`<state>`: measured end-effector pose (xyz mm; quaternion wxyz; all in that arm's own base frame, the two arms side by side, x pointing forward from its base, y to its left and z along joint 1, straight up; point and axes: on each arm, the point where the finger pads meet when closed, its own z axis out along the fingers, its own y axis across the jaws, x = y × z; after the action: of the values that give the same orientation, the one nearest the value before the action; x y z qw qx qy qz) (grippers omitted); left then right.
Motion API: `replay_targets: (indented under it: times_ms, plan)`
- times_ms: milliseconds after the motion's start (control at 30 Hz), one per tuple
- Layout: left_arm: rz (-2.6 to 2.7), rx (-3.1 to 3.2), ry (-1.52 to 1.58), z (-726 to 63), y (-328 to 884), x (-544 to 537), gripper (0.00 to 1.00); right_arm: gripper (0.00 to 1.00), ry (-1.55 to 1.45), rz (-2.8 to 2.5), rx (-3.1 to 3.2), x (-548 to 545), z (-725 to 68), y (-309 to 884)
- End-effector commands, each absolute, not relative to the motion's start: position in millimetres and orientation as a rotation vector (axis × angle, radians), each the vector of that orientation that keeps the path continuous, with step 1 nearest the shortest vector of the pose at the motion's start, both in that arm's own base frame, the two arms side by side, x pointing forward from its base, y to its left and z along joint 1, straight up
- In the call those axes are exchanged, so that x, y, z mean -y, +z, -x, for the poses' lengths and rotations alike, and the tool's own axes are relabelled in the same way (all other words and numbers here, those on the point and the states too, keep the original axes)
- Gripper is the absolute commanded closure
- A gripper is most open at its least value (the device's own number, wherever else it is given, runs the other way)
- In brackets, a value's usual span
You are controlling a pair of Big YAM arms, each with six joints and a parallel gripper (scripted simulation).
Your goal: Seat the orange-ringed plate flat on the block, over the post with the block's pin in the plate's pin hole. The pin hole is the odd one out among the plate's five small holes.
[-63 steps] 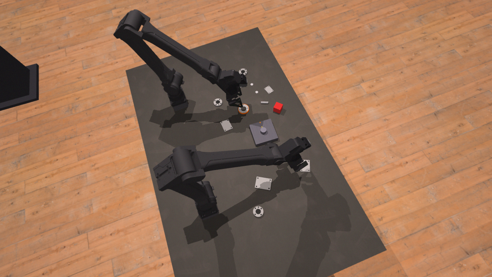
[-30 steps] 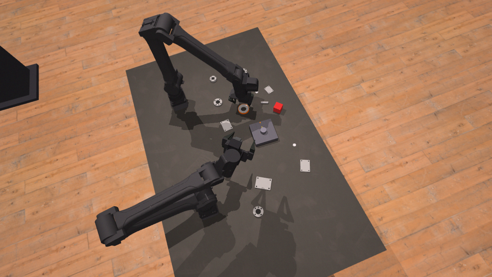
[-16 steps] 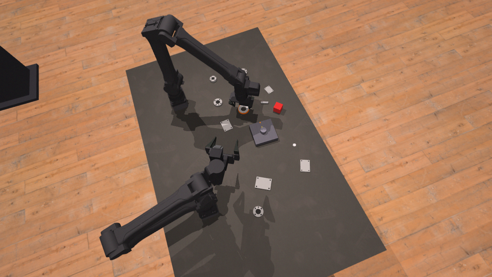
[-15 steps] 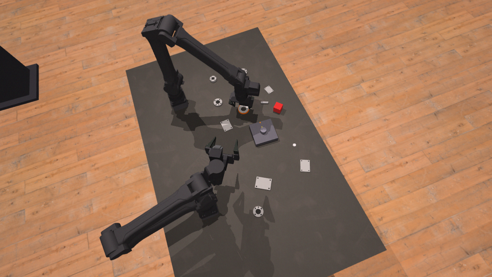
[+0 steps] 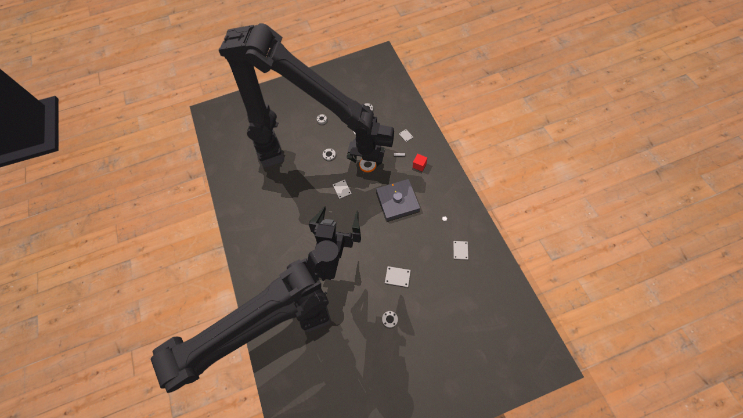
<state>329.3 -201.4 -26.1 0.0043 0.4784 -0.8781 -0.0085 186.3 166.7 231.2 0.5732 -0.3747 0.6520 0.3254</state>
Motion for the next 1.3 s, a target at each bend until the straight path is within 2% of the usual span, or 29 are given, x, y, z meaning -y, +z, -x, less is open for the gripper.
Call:
replay_targets:
  times_ms: [0, 200, 233, 300, 333, 400, 433, 567, 600, 667, 700, 767, 967, 1067, 1133, 1167, 1267]
  plan:
    - [-1.512, 2.753, 0.002, -340, -28, 206, 0.11, 0.0, 0.765, 0.881, -1.528, -167, -186, 233]
    - [-1.512, 2.753, 0.002, -340, -36, 206, 0.11, 0.0, 0.765, 0.881, -1.528, -167, -186, 233]
    - [-1.512, 2.753, 0.002, -340, -36, 206, 0.15, 0.0, 0.765, 0.881, -1.528, -167, -186, 233]
    - [-1.512, 2.753, 0.002, -340, -36, 206, 0.15, 0.0, 0.765, 0.881, -1.528, -167, -186, 233]
    - [-1.514, 2.755, 0.01, -341, -34, 207, 0.2, 0.0, 0.765, 0.881, -1.528, -167, -186, 233]
    - [-1.529, 2.758, 0.037, -343, -27, 208, 0.2, 0.0, 0.765, 0.881, -1.528, -167, -186, 233]
    - [-1.527, 2.758, 0.035, -343, -28, 208, 0.24, 0.0, 0.765, 0.881, -1.528, -167, -186, 233]
    - [-1.526, 2.756, 0.028, -342, -29, 208, 0.24, 0.0, 0.765, 0.881, -1.528, -167, -186, 233]
    - [-1.529, 2.762, 0.047, -343, -24, 208, 0.28, 0.0, 0.765, 0.881, -1.528, -167, -186, 233]
    - [-1.526, 2.757, 0.032, -341, -28, 207, 0.28, 0.0, 0.765, 0.881, -1.528, -167, -186, 233]
    - [-1.525, 2.756, 0.027, -341, -30, 207, 0.32, 0.0, 0.765, 0.881, -1.528, -167, -186, 233]
    - [-1.526, 2.759, 0.036, -340, -27, 207, 0.32, 0.0, 0.765, 0.881, -1.528, -167, -186, 233]
    - [-1.525, 2.758, 0.032, -336, -27, 204, 0.41, 0.0, 0.765, 0.881, -1.528, -167, -186, 233]
    - [-1.51, 2.76, 0.012, -336, -30, 205, 0.75, 0.0, 0.765, 0.881, -1.528, -167, -186, 233]
    - [-1.51, 2.76, 0.012, -336, -30, 205, 0.75, 0.0, 0.765, 0.881, -1.528, -167, -186, 233]
    - [-1.525, 2.758, 0.027, -336, -28, 204, 0.86, 0.0, 0.765, 0.881, -1.528, -167, -186, 233]
    - [-1.527, 2.761, 0.036, -340, -17, 207, 0.52, 0.0, 0.765, 0.881, -1.528, -167, -186, 233]
